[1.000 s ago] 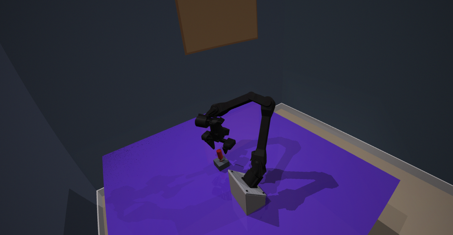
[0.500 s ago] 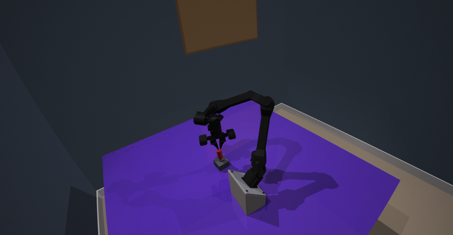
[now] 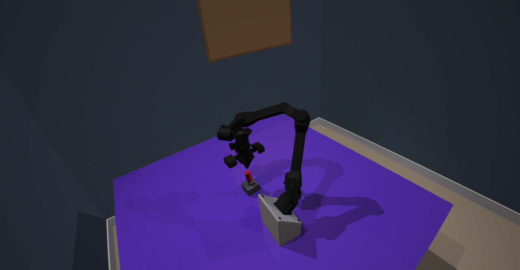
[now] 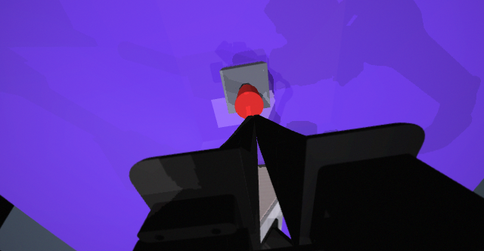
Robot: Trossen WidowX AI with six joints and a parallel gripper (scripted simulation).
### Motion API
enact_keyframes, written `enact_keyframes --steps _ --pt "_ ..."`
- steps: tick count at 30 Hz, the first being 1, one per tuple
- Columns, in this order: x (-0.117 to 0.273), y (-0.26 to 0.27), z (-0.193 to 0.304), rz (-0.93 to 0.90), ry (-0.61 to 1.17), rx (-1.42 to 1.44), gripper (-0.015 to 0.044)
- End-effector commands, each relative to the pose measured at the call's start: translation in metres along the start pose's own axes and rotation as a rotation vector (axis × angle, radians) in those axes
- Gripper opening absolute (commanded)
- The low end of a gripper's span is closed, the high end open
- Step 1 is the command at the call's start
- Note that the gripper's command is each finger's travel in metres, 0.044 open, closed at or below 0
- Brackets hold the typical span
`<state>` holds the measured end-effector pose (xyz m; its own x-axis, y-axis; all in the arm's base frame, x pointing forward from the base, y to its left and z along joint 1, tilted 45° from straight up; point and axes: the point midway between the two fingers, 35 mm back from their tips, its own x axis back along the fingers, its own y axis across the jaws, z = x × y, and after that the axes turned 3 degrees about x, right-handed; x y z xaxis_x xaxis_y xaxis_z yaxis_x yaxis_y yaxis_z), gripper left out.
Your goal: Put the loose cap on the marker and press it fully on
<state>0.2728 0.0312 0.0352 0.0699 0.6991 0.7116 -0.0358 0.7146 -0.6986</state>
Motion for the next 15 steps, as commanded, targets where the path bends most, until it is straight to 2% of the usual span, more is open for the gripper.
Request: enact_keyframes --steps 1,15 --pt "0.000 0.000 -0.002 -0.006 -0.002 0.012 0.0000" --pt "-0.021 0.000 -0.002 -0.006 -0.002 0.011 0.0000"
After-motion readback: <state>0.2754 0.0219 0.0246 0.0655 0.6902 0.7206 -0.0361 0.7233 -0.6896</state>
